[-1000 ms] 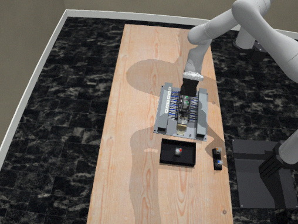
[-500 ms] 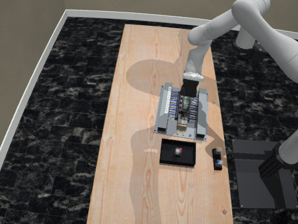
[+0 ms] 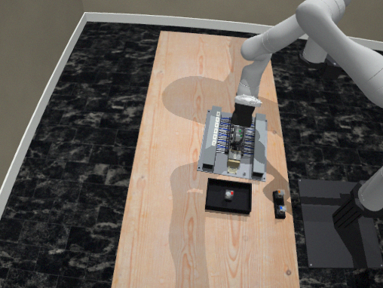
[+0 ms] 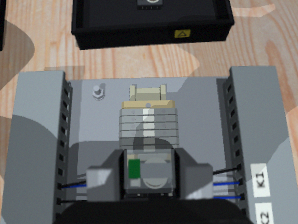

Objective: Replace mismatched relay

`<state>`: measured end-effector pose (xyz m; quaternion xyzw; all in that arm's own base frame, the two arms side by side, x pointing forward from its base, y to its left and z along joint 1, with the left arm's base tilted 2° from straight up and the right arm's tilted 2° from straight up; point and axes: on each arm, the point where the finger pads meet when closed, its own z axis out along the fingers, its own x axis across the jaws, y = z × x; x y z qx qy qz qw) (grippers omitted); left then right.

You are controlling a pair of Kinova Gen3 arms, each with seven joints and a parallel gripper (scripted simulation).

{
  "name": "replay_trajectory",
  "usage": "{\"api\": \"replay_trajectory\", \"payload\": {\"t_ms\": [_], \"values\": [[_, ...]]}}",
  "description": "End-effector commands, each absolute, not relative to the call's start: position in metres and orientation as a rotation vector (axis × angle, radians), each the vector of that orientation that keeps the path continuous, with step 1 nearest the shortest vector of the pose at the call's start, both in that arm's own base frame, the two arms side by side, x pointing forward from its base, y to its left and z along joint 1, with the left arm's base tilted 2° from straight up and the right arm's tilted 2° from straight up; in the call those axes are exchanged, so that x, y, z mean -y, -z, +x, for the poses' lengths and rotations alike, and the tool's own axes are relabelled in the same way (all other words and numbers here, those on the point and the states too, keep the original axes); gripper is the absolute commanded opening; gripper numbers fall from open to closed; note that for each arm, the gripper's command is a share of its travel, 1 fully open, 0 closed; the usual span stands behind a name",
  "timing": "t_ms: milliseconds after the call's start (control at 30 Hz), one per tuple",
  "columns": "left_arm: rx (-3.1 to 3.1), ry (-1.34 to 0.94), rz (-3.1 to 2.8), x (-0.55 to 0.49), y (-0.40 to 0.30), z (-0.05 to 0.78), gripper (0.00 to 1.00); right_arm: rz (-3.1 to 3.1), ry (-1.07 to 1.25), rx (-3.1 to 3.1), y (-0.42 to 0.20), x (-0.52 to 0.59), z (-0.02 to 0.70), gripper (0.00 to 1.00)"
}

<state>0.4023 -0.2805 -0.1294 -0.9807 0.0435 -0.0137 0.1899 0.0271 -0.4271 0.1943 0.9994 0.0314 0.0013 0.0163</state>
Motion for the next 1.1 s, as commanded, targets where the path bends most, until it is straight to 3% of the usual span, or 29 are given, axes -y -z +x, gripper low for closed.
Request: {"api": "replay_trajectory", "payload": {"t_ms": [0, 1067], "values": [[-0.122, 0.041, -2.758, 0.281, 0.130, 0.403, 0.00, 3.106, -0.005, -0.098, -0.195, 0.428, 0.027, 1.00], [-0.122, 0.041, -2.758, 0.281, 0.153, 0.404, 0.00, 3.106, -0.005, -0.098, -0.195, 0.428, 0.027, 1.00]]}}
